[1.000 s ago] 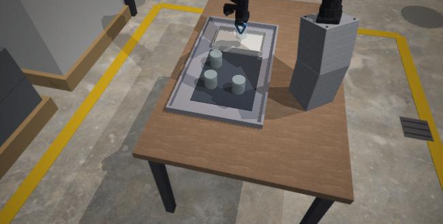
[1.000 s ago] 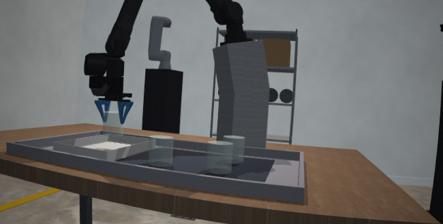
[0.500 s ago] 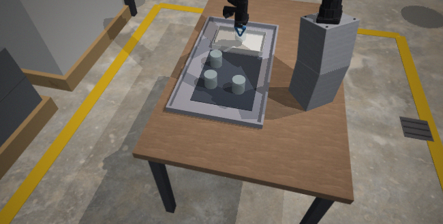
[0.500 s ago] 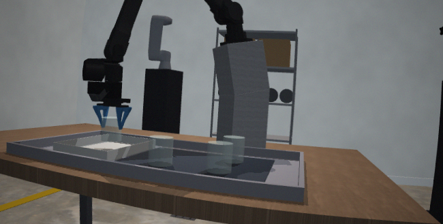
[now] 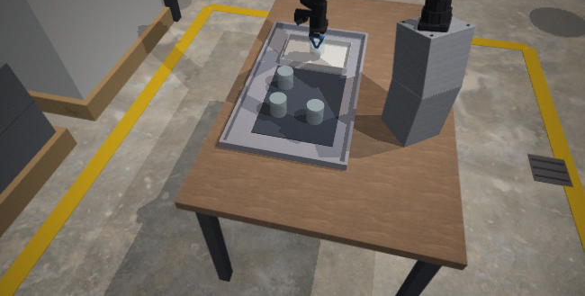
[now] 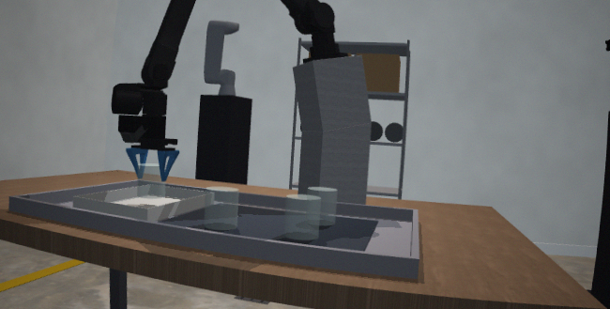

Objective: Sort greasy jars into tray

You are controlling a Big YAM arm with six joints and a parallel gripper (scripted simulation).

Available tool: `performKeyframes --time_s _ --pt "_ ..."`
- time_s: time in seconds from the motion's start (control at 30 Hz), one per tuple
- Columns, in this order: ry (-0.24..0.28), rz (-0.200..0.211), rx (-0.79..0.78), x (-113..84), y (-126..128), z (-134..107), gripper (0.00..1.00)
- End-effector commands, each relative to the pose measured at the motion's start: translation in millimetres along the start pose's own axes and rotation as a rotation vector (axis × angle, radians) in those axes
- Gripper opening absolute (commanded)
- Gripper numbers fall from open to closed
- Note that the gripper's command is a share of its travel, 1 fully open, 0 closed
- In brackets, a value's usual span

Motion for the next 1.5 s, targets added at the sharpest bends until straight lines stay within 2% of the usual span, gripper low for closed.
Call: performKeyframes --time_s 0.0,0.33,1.13,1.17,1.47 --pt "-0.017 -0.006 -0.006 10.3 -8 5 0.00" --pt "-0.017 -0.006 -0.006 23.5 -8 5 0.00" --pt "-0.017 -0.006 -0.006 26.8 -8 5 0.00" --pt "-0.017 -0.006 -0.006 26.8 -8 5 1.00" --pt "-0.017 -0.006 -0.006 26.8 -8 5 1.00"
Point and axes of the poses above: the point where the finger pads meet when closed, its own x axis out along the fingers, its own y axis across the jaws, z = x × y, the point moved 5 cm from there along -x, back along the fingers, and after that the axes turned 8 degrees about x, right-handed, at the moved point
